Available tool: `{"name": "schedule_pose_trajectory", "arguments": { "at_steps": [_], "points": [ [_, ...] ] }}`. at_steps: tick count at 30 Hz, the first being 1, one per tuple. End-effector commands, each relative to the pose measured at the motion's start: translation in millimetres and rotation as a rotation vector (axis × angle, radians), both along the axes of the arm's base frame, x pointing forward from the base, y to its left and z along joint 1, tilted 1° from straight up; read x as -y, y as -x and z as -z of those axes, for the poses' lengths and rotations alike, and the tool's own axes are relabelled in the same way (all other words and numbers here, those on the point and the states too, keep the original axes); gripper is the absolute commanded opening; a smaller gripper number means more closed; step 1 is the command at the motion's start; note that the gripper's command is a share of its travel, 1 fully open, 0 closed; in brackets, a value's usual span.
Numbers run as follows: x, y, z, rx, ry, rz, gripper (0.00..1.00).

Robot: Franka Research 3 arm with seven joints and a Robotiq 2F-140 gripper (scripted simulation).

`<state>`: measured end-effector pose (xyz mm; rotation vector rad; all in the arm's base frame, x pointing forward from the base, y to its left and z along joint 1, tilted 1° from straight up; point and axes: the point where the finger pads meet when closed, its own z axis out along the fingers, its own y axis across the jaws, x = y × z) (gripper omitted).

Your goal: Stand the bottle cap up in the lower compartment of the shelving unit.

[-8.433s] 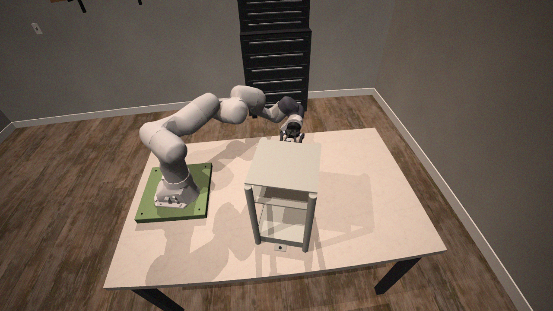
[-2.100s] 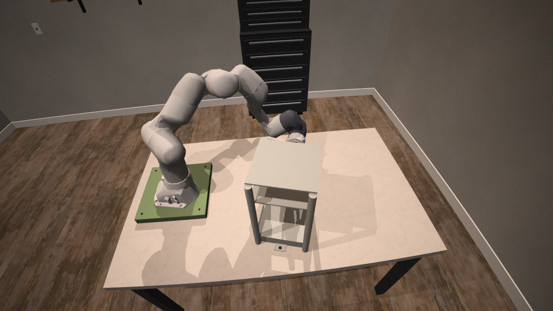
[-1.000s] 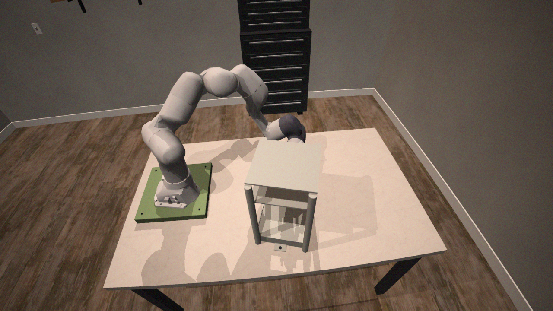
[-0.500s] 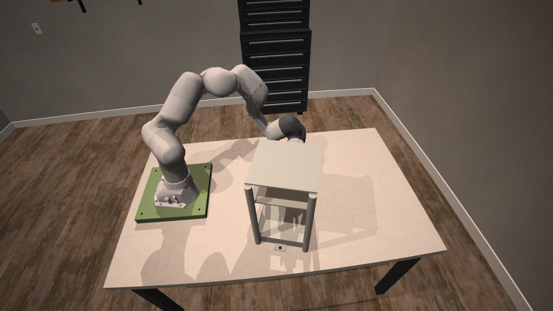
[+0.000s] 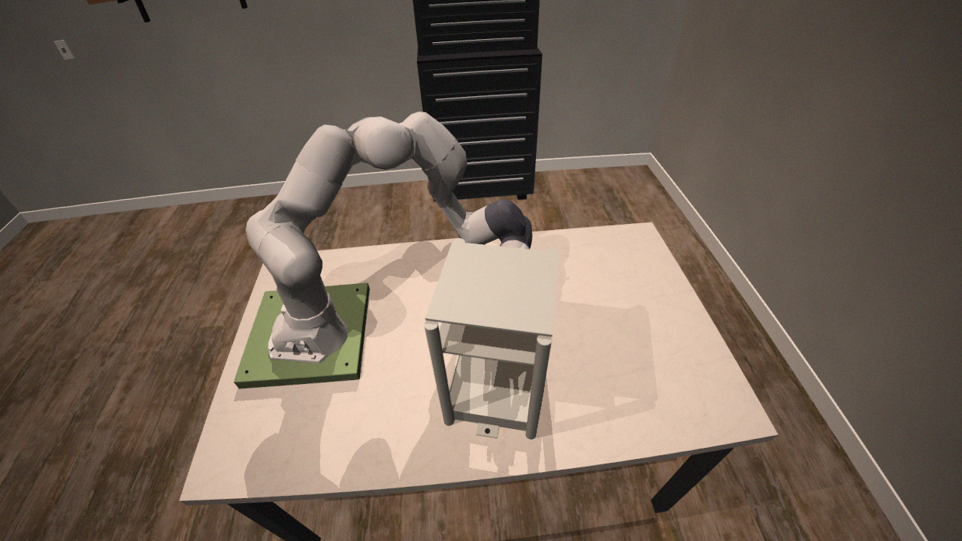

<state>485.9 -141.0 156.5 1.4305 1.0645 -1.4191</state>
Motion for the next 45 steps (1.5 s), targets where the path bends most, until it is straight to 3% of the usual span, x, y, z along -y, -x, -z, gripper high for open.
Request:
{"name": "schedule_pose_trajectory", "arguments": {
  "at_steps": [1,24,38,45],
  "points": [
    [1,-0.8,-1.5,0.007,0.002,-0.001,0.00],
    [1,-2.2,-1.2,0.007,0.002,-0.001,0.00],
    [0,-2.4,22.8,0.007,0.002,-0.001,0.00],
    [0,-2.4,24.8,0.007,0.002,-0.001,0.00]
  ]
}}
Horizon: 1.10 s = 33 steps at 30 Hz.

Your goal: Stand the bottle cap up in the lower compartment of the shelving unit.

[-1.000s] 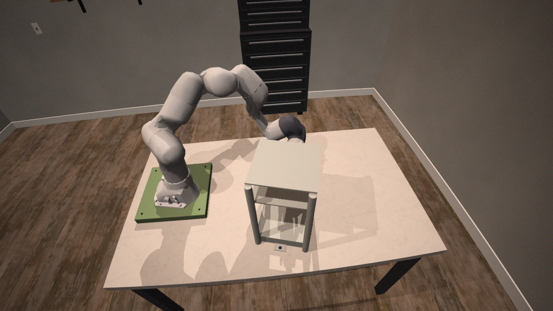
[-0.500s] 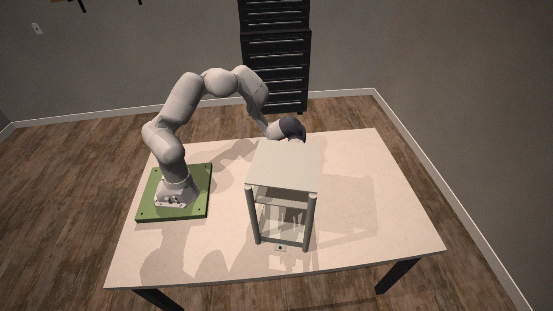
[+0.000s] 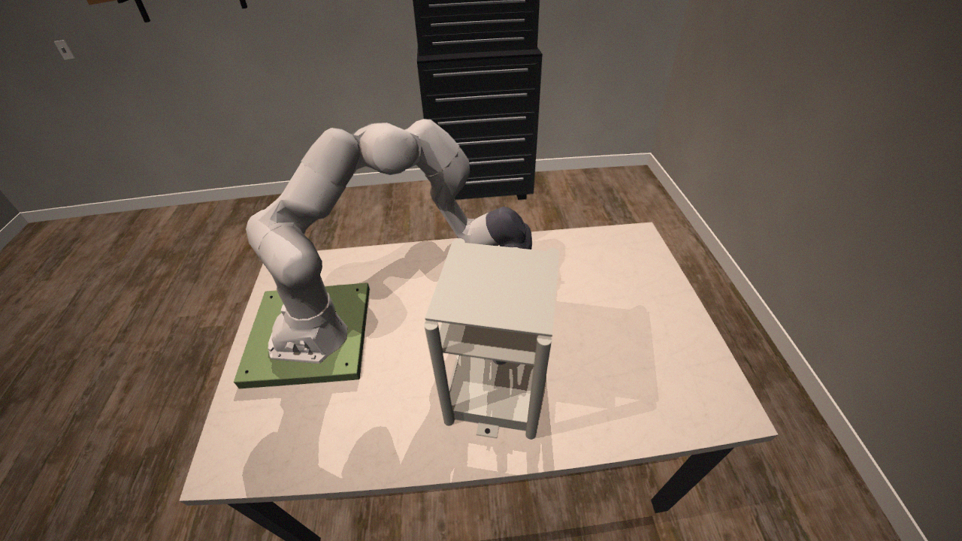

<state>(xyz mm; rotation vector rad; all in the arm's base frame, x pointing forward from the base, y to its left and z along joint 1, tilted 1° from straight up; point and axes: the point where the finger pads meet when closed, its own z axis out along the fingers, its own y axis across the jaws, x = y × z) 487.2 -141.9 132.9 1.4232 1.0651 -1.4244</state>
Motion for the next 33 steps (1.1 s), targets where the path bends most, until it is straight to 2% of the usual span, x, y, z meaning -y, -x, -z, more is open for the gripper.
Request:
{"name": "schedule_pose_trajectory", "arguments": {
  "at_steps": [1,31,32,33],
  "points": [
    [-0.5,-1.0,1.1,0.012,-0.002,0.000,0.00],
    [-0.5,-1.0,1.1,0.012,-0.002,0.000,0.00],
    [-0.5,-1.0,1.1,0.012,-0.002,0.000,0.08],
    [-0.5,-1.0,1.1,0.012,-0.002,0.000,0.08]
  ]
}}
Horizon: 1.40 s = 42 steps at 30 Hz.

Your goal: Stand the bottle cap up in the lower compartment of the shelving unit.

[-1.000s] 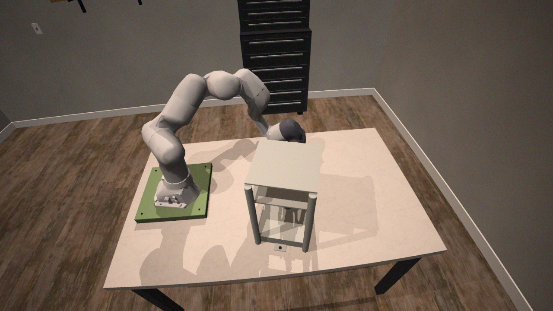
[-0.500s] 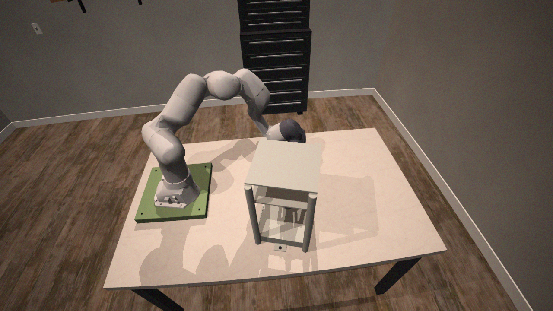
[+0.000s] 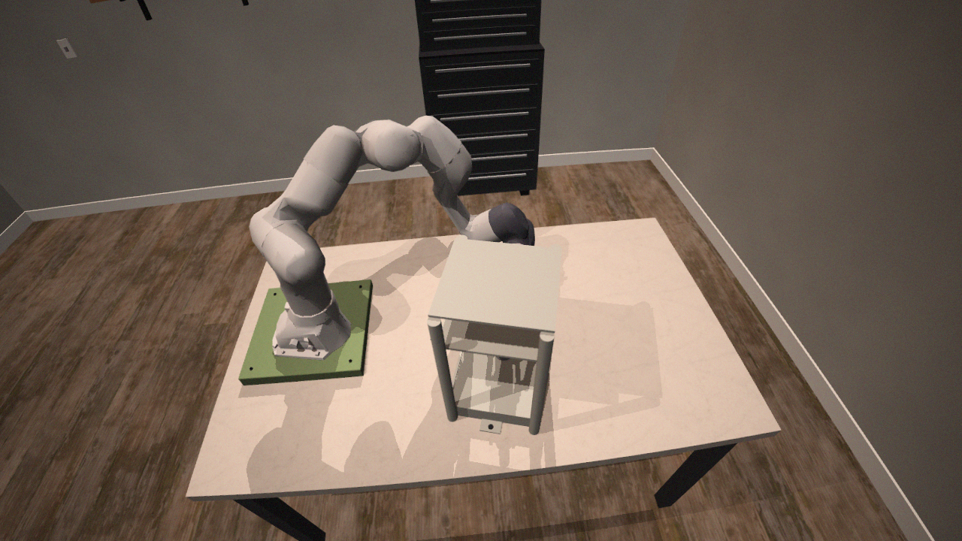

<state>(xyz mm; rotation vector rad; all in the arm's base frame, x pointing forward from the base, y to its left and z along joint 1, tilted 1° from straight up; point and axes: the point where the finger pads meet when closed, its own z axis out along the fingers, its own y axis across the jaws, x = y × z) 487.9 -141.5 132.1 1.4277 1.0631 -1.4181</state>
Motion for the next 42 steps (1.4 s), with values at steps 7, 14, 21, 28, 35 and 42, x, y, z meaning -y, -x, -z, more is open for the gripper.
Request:
{"name": "schedule_pose_trajectory", "arguments": {
  "at_steps": [7,14,21,28,35,42],
  "points": [
    [0.0,-0.4,0.3,0.006,0.000,0.001,0.23],
    [0.0,-0.4,0.3,0.006,0.000,0.001,0.38],
    [0.0,-0.4,0.3,0.006,0.000,0.001,0.38],
    [-0.1,-0.5,0.3,0.006,0.000,0.001,0.38],
    [-0.8,-0.7,0.3,0.006,0.000,0.001,0.38],
    [-2.0,-1.0,0.3,0.006,0.000,0.001,0.38]
  ]
}}
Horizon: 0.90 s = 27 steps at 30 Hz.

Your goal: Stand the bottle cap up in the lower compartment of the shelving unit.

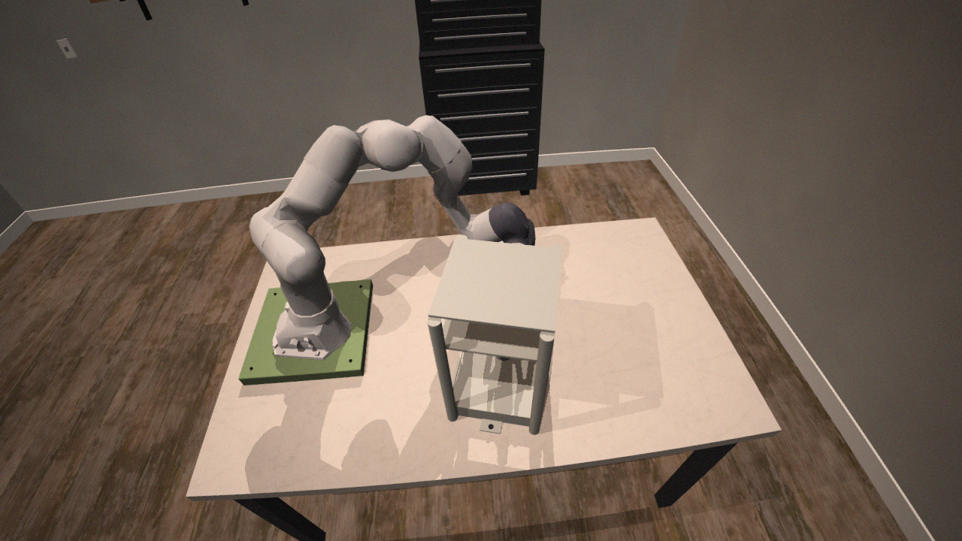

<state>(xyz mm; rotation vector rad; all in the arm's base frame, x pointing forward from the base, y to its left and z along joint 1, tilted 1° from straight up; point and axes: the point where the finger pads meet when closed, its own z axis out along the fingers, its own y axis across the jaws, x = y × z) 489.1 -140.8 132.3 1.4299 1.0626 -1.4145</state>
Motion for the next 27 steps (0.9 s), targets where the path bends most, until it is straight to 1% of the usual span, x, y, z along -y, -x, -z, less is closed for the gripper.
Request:
{"name": "schedule_pose_trajectory", "arguments": {
  "at_steps": [1,14,27],
  "points": [
    [-2,0.1,0.5,0.003,0.001,0.001,0.38],
    [-7,-1.6,0.4,0.003,0.001,0.001,0.38],
    [-18,-4.8,0.3,0.003,0.001,0.001,0.38]
  ]
}}
